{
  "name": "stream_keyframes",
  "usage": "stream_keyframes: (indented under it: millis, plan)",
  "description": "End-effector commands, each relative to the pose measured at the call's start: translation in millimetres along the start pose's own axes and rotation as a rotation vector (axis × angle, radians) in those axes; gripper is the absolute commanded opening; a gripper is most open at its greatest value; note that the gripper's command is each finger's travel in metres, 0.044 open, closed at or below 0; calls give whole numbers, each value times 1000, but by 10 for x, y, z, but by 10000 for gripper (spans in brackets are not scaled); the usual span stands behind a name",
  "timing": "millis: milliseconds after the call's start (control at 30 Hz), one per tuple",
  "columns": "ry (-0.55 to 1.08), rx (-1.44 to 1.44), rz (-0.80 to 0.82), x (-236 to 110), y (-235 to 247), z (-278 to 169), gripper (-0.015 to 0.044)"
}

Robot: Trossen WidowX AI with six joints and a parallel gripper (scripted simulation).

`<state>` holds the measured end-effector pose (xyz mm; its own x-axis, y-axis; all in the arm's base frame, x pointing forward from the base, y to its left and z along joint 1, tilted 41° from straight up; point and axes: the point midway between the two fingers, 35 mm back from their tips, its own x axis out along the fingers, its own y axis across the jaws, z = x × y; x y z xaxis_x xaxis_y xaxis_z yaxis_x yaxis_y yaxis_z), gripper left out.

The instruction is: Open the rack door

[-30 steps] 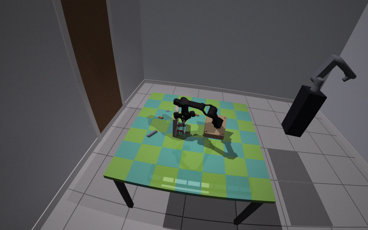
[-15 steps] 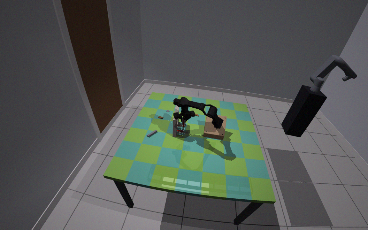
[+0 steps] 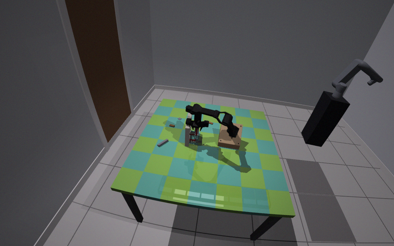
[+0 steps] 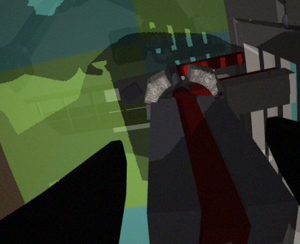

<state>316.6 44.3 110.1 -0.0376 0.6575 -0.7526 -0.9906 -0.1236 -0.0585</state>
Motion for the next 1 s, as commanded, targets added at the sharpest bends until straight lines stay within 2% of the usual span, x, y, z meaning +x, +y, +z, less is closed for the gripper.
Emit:
stream_keyframes:
  millis: [0,967]
  plan:
    - [2,206,0,-1,2,-2,282]
    - [1,1642,-2,-1,1,-2,282]
